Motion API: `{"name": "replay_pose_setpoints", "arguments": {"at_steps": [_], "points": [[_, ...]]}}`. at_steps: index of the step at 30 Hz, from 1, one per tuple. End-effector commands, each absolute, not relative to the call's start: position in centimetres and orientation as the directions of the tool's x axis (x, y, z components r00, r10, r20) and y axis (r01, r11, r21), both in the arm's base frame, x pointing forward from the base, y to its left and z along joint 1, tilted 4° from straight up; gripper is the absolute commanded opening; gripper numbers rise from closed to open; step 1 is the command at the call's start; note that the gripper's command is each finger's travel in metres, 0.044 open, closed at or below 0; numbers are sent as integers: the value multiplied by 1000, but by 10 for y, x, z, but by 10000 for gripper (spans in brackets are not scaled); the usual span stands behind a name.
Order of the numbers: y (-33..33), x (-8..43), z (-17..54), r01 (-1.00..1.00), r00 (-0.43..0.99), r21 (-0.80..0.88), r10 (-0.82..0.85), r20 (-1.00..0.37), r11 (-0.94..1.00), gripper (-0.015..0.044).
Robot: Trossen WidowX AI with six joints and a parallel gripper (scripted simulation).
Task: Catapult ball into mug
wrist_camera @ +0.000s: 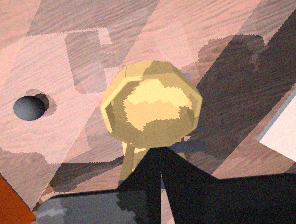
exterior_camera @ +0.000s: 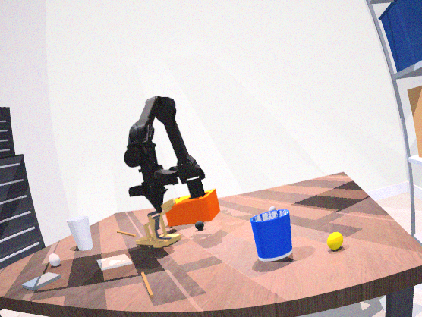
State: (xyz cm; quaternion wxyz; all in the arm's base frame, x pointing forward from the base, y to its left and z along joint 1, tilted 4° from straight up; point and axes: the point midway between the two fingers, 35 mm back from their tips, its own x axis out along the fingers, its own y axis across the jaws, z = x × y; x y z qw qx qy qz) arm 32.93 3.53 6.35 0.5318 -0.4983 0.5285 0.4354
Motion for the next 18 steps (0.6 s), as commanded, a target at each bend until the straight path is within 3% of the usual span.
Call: {"name": "replay_pose_setpoints", "arguments": {"at_steps": [1,18], "points": [[39,329,57,-990,60,-68,-66,-996,126,0],[46,332,35,-990,61,-68,-65,-996,126,0]]}}
